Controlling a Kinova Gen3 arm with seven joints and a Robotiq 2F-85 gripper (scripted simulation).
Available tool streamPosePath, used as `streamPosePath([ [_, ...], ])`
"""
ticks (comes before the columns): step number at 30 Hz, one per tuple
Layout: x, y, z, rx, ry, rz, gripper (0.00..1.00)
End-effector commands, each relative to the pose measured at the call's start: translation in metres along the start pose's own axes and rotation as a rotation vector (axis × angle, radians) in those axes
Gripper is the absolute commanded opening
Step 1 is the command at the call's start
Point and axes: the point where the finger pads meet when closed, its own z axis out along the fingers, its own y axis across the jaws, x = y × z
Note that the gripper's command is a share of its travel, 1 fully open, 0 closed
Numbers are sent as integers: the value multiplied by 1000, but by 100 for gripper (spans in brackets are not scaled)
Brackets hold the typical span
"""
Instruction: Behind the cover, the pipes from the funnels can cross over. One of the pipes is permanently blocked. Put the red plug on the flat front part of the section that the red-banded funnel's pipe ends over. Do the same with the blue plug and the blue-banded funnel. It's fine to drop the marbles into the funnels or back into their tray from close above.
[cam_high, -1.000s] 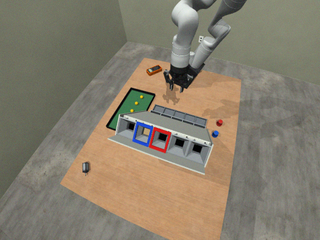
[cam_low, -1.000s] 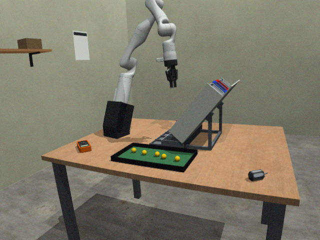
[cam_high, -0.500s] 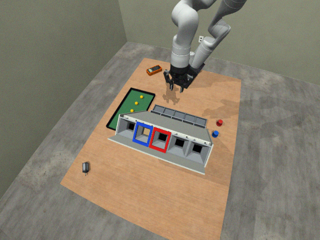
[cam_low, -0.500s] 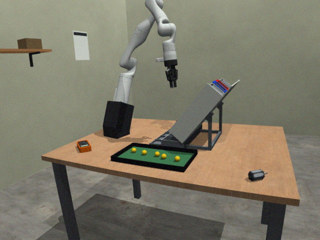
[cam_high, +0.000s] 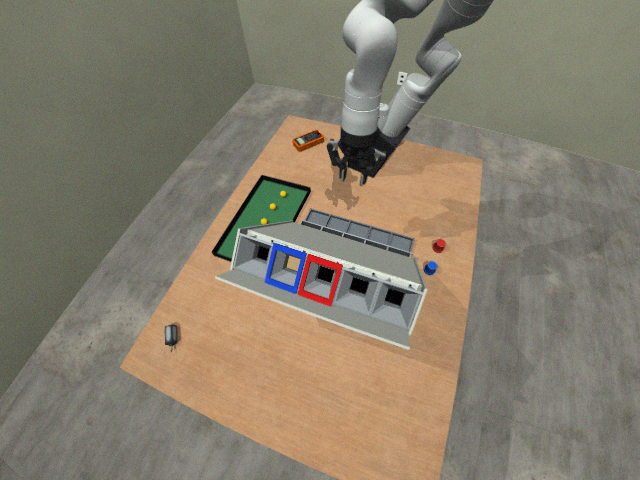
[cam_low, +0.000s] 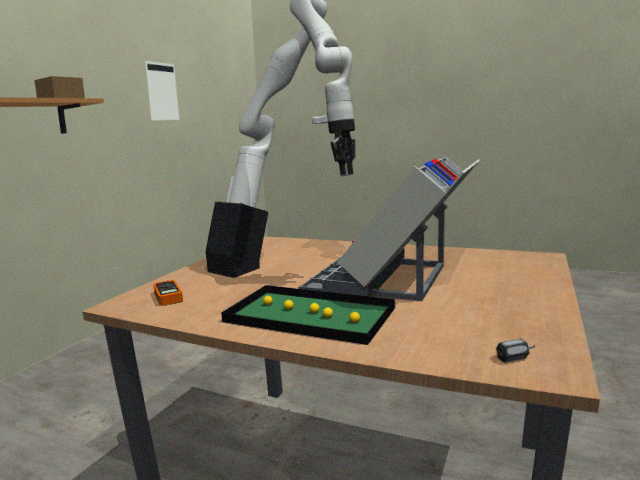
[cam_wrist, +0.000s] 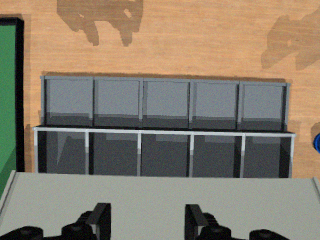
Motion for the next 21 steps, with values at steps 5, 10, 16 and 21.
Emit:
streamPosePath([
  [5, 23, -72, 60, -2, 62, 9, 50],
  [10, 33, -111, 94, -2, 62, 9, 50],
  [16, 33, -111, 94, -2, 62, 9, 50],
  [21, 43, -146, 123, -4, 82, 11, 50],
])
